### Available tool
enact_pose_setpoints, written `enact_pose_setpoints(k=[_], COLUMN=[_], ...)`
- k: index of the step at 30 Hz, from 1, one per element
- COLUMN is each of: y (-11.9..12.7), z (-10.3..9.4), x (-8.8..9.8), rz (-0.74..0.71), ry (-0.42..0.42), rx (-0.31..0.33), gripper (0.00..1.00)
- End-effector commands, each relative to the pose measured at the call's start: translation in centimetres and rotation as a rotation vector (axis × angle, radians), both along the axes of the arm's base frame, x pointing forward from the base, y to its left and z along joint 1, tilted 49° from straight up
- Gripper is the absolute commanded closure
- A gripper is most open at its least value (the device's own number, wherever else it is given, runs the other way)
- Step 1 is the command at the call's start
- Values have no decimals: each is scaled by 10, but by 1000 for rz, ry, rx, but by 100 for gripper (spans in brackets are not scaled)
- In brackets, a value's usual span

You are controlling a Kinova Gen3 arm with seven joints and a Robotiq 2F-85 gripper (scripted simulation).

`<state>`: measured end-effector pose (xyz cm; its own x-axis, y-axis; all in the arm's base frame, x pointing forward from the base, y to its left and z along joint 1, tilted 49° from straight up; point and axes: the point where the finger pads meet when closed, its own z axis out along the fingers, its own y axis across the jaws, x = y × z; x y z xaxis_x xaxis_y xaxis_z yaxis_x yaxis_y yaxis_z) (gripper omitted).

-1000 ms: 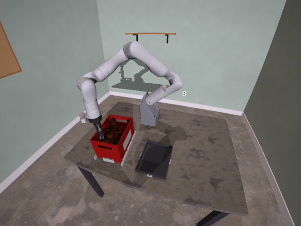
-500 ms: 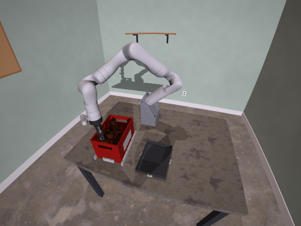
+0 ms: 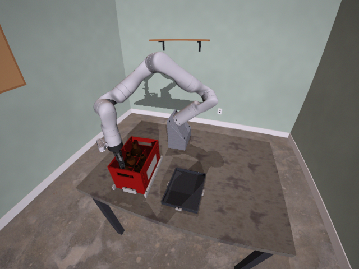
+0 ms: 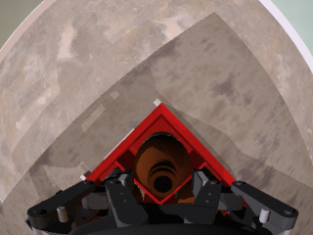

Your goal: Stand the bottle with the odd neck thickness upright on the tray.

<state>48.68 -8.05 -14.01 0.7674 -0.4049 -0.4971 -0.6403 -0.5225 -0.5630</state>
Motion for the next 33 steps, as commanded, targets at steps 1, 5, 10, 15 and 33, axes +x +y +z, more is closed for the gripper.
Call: enact_pose_setpoints(k=[1,5,10,15,33], y=[1,3,4,4,4], z=[-1,-3,-4,-4,-4], x=[0,0,0,0,0], rz=[0,0,0,0,0], ry=[0,0,0,0,0], rx=[0,0,0,0,0], gripper=[36,36,36,36,36])
